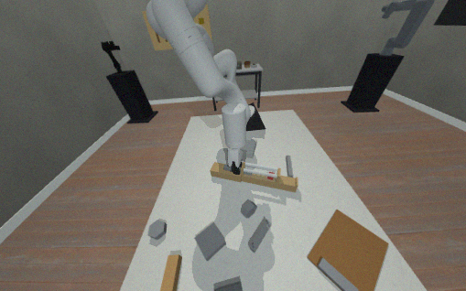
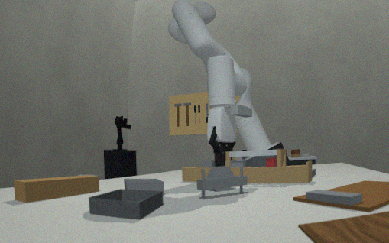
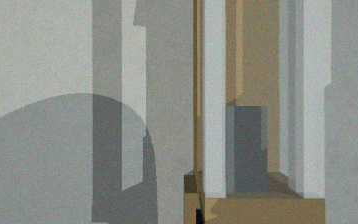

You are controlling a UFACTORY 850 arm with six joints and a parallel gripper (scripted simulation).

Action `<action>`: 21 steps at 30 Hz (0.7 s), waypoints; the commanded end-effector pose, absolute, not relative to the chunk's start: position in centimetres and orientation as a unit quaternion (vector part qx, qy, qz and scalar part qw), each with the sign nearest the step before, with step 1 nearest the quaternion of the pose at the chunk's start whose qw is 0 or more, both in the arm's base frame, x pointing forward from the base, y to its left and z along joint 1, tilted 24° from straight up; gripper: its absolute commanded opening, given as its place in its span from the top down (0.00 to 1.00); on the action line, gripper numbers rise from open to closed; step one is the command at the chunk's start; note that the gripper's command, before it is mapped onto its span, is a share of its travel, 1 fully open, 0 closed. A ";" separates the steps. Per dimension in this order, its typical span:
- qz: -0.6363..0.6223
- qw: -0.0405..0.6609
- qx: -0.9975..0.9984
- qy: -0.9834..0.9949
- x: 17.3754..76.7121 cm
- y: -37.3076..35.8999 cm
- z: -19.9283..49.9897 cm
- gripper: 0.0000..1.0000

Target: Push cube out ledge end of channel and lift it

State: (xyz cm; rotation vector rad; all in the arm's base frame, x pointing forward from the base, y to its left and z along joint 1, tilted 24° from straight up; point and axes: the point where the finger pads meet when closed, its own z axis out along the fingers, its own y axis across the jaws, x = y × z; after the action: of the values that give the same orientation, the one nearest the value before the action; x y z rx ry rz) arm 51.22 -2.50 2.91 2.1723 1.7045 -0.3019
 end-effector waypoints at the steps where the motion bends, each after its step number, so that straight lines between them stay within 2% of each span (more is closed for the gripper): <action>1: -0.106 0.181 0.769 0.604 51.3 -2.5 3.0 0.61; 15: -0.106 0.181 0.769 0.604 51.3 -2.5 3.0 0.61; 21: -0.106 0.181 0.769 0.604 51.1 -1.4 5.5 0.61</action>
State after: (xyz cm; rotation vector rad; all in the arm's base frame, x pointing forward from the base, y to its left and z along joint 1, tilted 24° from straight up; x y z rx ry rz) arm 51.18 -2.01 3.97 2.1718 1.7040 -0.2999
